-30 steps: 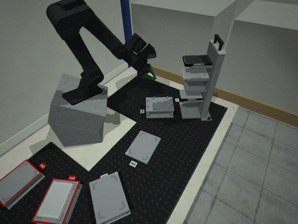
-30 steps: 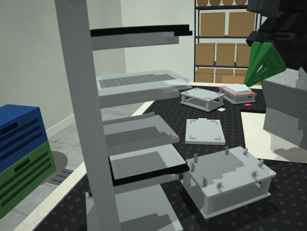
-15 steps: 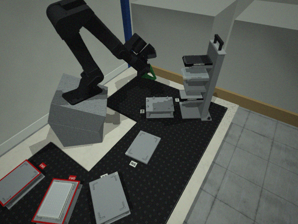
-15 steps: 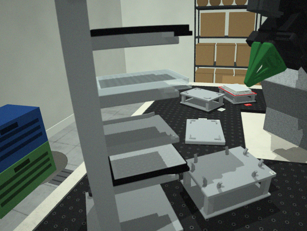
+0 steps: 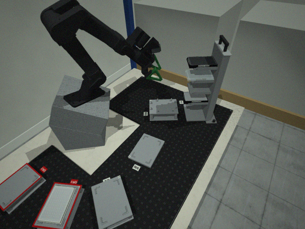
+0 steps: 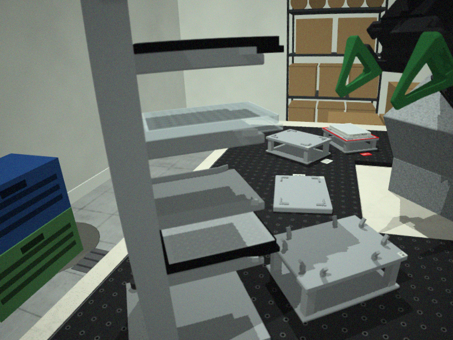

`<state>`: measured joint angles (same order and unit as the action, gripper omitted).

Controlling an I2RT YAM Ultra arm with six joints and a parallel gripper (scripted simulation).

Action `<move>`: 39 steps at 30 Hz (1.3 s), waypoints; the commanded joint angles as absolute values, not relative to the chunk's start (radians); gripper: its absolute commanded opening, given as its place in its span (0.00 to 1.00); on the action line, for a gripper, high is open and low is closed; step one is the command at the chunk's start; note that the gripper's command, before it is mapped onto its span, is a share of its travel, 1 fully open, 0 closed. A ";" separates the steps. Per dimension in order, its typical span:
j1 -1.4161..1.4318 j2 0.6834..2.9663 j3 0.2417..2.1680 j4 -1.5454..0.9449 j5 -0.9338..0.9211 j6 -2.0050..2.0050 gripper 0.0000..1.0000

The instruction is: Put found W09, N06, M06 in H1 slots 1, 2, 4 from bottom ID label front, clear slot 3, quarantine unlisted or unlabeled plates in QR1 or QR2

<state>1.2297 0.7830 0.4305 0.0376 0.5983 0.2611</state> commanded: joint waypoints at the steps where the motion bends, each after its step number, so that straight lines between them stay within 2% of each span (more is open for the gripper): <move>1: 1.254 0.734 0.494 -0.066 0.633 0.274 1.00; 19: 1.360 0.651 0.671 -0.357 0.730 0.320 1.00; 39: 1.506 0.687 0.868 -0.617 0.864 0.404 1.00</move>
